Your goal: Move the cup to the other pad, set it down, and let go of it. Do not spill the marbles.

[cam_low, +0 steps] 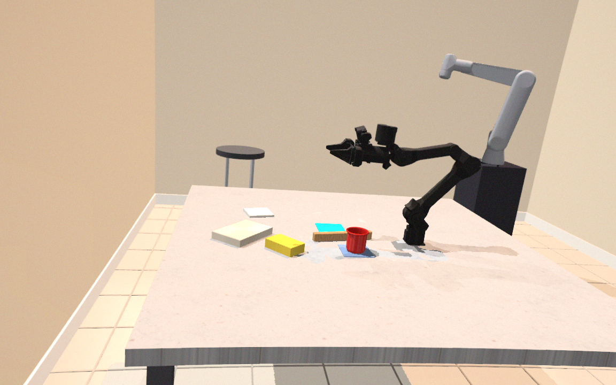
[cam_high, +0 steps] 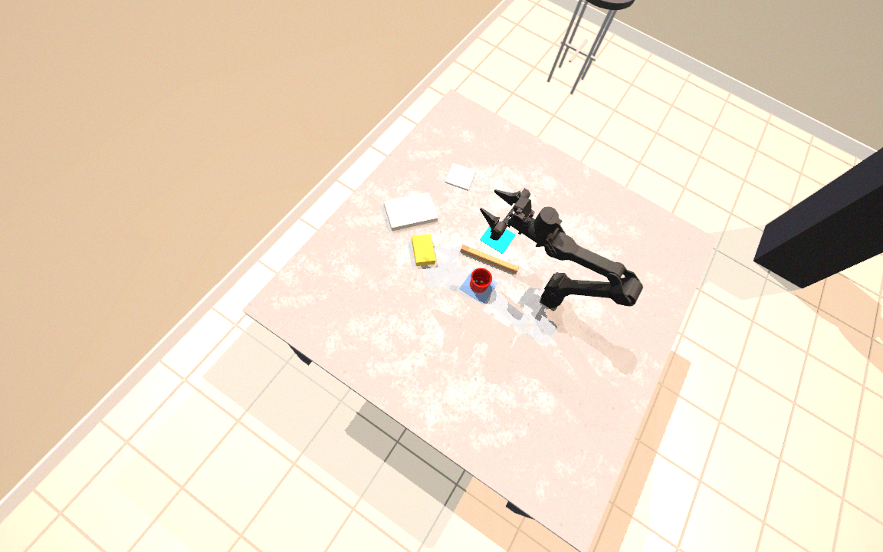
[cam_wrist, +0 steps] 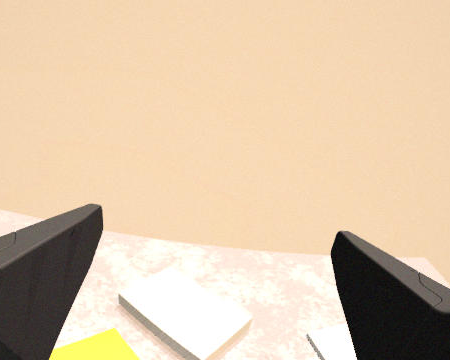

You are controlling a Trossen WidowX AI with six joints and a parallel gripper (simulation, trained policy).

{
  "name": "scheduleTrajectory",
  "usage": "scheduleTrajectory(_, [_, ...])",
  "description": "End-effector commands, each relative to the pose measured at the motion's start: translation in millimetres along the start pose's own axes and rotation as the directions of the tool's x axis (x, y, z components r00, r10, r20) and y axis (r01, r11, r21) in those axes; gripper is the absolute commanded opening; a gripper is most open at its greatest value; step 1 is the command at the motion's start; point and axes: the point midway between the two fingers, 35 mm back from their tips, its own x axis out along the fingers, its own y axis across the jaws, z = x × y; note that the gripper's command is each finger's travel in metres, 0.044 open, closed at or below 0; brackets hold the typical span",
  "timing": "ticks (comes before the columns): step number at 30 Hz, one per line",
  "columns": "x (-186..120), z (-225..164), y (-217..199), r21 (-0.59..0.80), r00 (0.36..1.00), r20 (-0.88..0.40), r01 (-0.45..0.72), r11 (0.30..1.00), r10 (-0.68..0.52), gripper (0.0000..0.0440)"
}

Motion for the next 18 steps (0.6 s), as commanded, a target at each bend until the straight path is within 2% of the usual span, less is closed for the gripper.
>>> scheduleTrajectory(1, [0,1,1,0.000,1.000,-0.001,-0.003,1.000,0.003,0.0374])
scheduleTrajectory(14, [-2,2,11,0.032,0.997,-0.072,-0.039,0.999,0.041,0.0040])
scheduleTrajectory(16, [-2,2,13,0.046,0.995,-0.091,-0.044,0.998,0.049,0.0035])
scheduleTrajectory(18, [-1,2,15,0.063,0.992,-0.108,-0.052,0.997,0.059,0.0060])
